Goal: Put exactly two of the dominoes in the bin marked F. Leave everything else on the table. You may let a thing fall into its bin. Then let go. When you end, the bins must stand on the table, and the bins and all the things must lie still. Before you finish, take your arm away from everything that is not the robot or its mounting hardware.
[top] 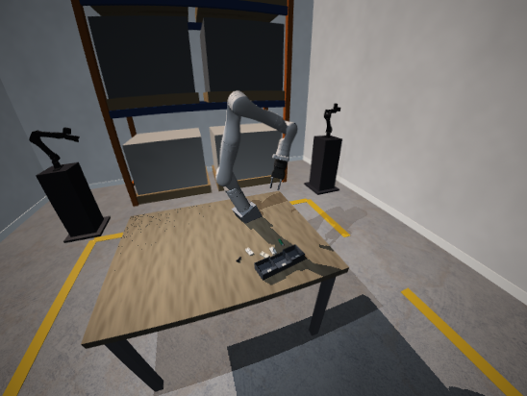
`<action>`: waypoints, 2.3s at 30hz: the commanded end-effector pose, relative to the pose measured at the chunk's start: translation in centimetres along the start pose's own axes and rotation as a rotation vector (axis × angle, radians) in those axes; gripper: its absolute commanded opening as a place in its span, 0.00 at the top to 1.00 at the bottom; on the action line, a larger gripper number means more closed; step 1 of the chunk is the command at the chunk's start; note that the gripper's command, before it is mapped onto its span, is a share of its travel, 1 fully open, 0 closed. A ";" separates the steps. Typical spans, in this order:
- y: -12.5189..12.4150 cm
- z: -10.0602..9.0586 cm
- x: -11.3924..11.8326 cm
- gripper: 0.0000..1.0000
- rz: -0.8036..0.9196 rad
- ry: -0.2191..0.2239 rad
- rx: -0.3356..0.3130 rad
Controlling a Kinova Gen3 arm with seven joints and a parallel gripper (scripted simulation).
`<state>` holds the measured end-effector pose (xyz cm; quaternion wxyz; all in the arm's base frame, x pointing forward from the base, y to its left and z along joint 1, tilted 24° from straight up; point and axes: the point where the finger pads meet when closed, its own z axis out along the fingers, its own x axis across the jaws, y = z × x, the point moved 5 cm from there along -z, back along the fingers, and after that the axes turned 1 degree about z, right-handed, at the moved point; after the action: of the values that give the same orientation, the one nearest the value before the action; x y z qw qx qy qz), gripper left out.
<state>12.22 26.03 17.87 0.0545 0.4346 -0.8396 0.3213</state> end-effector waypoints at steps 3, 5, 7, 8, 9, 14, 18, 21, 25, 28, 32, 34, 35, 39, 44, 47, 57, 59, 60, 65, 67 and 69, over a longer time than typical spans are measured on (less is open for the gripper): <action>0.6 4.5 -0.7 0.69 0.007 0.005 0.007; 0.9 6.1 -0.9 0.69 0.007 0.005 0.007; 1.1 6.6 -1.0 0.69 0.005 0.004 0.008; 1.1 6.6 -1.0 0.69 0.004 0.004 0.008; 1.1 6.6 -1.0 0.69 0.004 0.004 0.008; -1.1 6.1 -1.7 0.69 0.163 0.001 -0.030; -3.1 6.2 -2.0 0.69 0.346 0.000 -0.059; -4.6 6.4 -2.2 0.69 0.475 0.004 -0.076; -6.1 6.7 -2.3 0.69 0.649 0.009 -0.101; -7.5 6.9 -2.5 0.69 0.780 0.015 -0.118; -8.9 7.2 -2.5 0.69 0.909 0.020 -0.138; -9.8 7.4 -2.5 0.69 0.995 0.026 -0.147; -10.4 7.5 -2.5 0.69 1.039 0.029 -0.153; -11.8 7.8 -2.5 0.69 1.215 0.042 -0.171; -14.1 8.4 -2.3 0.69 1.437 0.061 -0.197; -14.8 8.6 -2.3 0.69 1.482 0.065 -0.201; -19.1 9.7 -1.5 0.69 1.962 0.115 -0.245; -20.7 10.3 -1.1 0.69 2.054 0.128 -0.249; -20.7 10.3 -1.1 0.69 2.098 0.134 -0.252; -23.0 11.0 -0.4 0.69 2.263 0.154 -0.263; -23.7 11.3 -0.1 0.69 2.356 0.168 -0.268; -25.2 11.8 0.5 0.69 2.445 0.180 -0.271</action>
<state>32.67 9.48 20.66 -0.1753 -0.6284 -0.7485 0.1190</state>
